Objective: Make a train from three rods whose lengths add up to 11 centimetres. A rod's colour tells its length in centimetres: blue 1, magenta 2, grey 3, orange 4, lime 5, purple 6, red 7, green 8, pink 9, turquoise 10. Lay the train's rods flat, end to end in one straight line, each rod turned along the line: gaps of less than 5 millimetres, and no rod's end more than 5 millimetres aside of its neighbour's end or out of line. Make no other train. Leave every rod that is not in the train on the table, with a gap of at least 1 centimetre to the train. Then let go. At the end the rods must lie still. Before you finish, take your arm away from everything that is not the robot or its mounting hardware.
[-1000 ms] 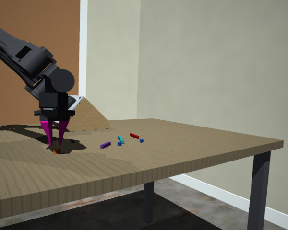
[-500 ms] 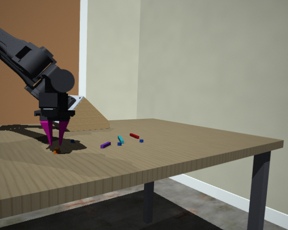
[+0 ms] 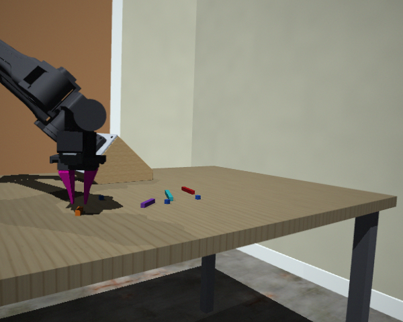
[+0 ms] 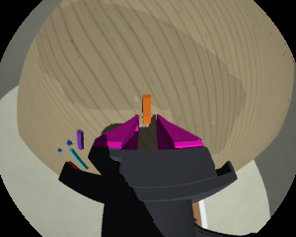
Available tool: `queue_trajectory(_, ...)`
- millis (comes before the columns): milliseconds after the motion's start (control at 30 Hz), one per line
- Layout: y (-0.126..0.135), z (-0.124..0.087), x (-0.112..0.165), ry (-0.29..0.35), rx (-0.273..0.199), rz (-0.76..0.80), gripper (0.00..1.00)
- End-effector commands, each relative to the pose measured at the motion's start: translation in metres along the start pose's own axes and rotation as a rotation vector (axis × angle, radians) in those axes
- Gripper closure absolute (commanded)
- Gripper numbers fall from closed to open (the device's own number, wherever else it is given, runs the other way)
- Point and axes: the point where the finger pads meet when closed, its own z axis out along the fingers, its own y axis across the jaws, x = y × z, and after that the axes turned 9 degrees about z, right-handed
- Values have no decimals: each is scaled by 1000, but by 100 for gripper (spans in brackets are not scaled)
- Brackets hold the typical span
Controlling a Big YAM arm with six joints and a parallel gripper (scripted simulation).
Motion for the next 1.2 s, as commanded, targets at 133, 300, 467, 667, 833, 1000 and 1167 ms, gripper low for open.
queue_trajectory(133, 8, 1, -1, -9, -7, 17, 77)
queue_trajectory(300, 8, 0, -2, -10, -8, 15, 77)
queue_trajectory(467, 8, 0, -2, -10, -8, 15, 77)
queue_trajectory(667, 8, 0, -2, -10, -8, 15, 77)
queue_trajectory(833, 8, 0, -2, -10, -8, 15, 77)
queue_trajectory(1000, 8, 0, -2, -10, -8, 15, 77)
queue_trajectory(1167, 8, 0, -2, -10, -8, 15, 77)
